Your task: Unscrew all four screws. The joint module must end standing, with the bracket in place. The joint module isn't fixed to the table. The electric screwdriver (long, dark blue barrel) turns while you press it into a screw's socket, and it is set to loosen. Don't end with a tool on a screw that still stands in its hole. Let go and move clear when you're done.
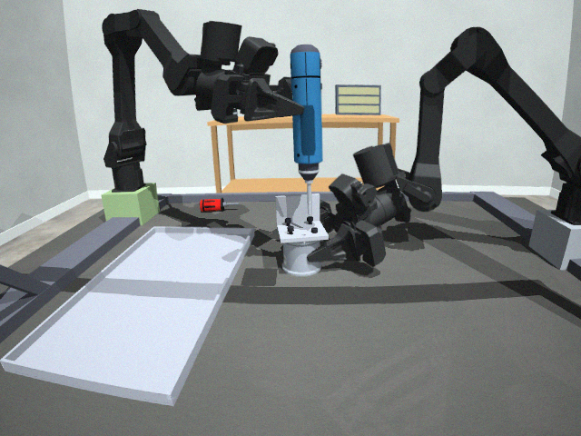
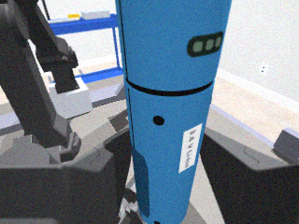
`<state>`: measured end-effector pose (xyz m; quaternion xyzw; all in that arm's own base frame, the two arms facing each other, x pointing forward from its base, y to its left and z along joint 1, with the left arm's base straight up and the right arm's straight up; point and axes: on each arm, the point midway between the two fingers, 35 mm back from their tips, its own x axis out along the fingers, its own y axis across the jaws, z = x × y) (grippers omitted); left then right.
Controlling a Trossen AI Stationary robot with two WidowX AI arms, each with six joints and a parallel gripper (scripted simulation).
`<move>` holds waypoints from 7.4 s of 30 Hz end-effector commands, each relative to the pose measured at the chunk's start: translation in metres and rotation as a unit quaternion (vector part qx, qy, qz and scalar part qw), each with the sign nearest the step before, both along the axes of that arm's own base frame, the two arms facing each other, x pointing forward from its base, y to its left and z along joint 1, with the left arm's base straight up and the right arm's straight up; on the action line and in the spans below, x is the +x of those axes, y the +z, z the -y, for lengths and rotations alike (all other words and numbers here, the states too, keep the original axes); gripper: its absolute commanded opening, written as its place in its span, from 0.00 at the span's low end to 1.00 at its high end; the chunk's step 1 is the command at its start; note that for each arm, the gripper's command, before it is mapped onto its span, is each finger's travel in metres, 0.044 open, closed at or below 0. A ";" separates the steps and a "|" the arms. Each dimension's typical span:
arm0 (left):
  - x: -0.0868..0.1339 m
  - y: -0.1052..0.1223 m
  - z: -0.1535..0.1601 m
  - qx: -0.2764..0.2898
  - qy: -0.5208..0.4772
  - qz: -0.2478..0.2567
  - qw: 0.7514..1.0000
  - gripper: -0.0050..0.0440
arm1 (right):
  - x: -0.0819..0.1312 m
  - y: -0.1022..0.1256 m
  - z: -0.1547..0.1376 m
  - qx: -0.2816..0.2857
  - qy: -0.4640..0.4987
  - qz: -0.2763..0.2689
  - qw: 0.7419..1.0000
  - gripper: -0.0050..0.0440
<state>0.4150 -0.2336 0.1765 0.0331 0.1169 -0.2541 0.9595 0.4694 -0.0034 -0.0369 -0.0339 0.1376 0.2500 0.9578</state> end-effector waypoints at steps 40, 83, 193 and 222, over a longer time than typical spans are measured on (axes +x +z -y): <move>0.010 0.023 0.003 -0.019 -0.013 0.034 0.999 0.43 | 0.005 0.012 0.001 -0.003 0.001 0.016 1.000 0.59; 0.008 -0.010 0.003 -0.013 -0.012 0.019 1.000 0.43 | 0.005 0.012 0.001 -0.003 0.001 0.016 1.000 0.59; 0.009 -0.033 -0.004 0.006 -0.010 -0.010 1.000 0.43 | 0.005 0.012 0.001 -0.003 0.001 0.016 1.000 0.59; 0.011 -0.025 -0.001 -0.005 -0.012 0.006 1.000 0.43 | 0.005 0.012 0.001 -0.003 0.001 0.016 1.000 0.59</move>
